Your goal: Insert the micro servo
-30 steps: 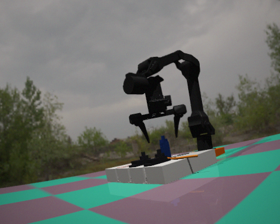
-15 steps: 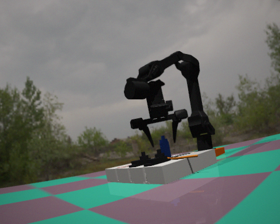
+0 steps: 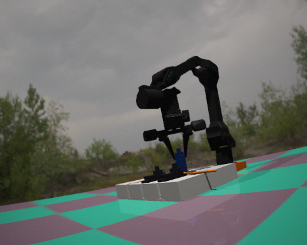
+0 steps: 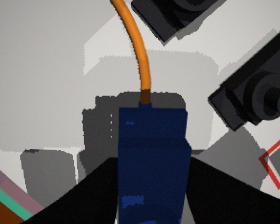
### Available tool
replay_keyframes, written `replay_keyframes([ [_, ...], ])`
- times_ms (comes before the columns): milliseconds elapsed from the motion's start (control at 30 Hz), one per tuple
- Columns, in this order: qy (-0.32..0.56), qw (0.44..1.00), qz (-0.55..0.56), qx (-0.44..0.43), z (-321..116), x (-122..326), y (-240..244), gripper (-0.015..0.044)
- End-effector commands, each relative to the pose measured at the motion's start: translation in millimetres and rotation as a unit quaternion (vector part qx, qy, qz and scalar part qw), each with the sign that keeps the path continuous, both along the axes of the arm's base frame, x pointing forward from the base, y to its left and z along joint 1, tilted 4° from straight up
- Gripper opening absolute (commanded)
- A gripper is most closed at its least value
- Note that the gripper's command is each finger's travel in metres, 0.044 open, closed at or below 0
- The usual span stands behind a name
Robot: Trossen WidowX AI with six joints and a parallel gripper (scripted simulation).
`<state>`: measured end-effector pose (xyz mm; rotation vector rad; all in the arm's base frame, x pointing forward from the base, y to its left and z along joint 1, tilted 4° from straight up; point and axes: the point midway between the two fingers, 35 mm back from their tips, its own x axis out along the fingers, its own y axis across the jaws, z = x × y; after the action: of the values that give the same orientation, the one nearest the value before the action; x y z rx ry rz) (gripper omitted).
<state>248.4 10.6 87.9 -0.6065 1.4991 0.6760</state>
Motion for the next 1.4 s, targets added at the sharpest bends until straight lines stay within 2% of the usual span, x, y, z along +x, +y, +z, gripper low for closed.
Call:
replay_keyframes([
  [0, 0.000, 1.000, -0.002, 0.002, 6, 1, 0, 0.0000],
  [200, 0.000, 1.000, -0.002, 0.002, 28, -3, -1, 0.0000],
  [667, 0.000, 1.000, -0.002, 0.001, 29, -9, -10, 0.0000],
  [1367, 0.000, 1.000, -0.002, -0.002, 27, -9, -97, 0.0000],
])
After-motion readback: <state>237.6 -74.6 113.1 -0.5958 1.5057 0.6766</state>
